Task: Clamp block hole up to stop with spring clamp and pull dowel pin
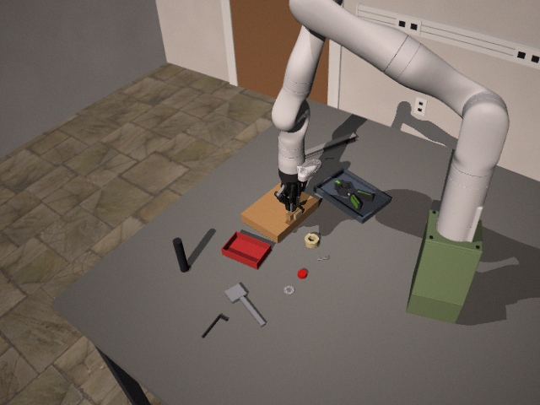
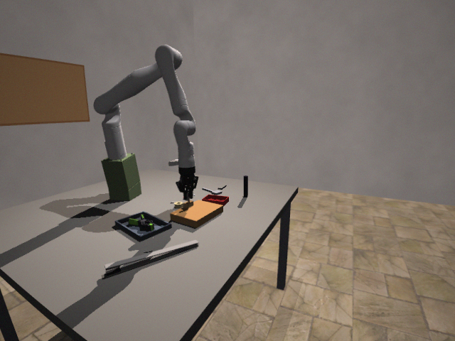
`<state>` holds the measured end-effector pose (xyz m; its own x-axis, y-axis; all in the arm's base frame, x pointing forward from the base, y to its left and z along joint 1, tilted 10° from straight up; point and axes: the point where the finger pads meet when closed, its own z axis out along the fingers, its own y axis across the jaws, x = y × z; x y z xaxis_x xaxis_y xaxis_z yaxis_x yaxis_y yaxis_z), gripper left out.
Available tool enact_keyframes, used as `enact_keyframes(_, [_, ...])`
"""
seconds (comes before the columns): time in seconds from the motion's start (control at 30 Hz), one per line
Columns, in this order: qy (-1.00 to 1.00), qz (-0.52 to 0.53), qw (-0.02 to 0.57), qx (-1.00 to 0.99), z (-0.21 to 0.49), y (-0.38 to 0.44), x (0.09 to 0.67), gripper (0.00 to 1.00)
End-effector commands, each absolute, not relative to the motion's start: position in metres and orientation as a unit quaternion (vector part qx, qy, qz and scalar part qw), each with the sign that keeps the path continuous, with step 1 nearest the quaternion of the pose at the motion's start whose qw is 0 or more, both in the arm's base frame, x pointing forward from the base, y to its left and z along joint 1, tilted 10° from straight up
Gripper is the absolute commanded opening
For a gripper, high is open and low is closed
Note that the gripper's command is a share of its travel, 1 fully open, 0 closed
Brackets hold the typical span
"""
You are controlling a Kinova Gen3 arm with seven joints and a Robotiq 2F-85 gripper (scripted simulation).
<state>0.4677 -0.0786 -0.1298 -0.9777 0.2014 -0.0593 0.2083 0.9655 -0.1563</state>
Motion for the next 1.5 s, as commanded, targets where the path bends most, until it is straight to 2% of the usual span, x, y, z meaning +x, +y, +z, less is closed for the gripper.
enact_keyframes(0.0, [0.991, -0.081, 0.022, 0.103, -0.126, -0.078, 0.468, 0.34])
enact_keyframes(1.47, [0.991, -0.081, 0.022, 0.103, -0.091, -0.072, 0.467, 0.34])
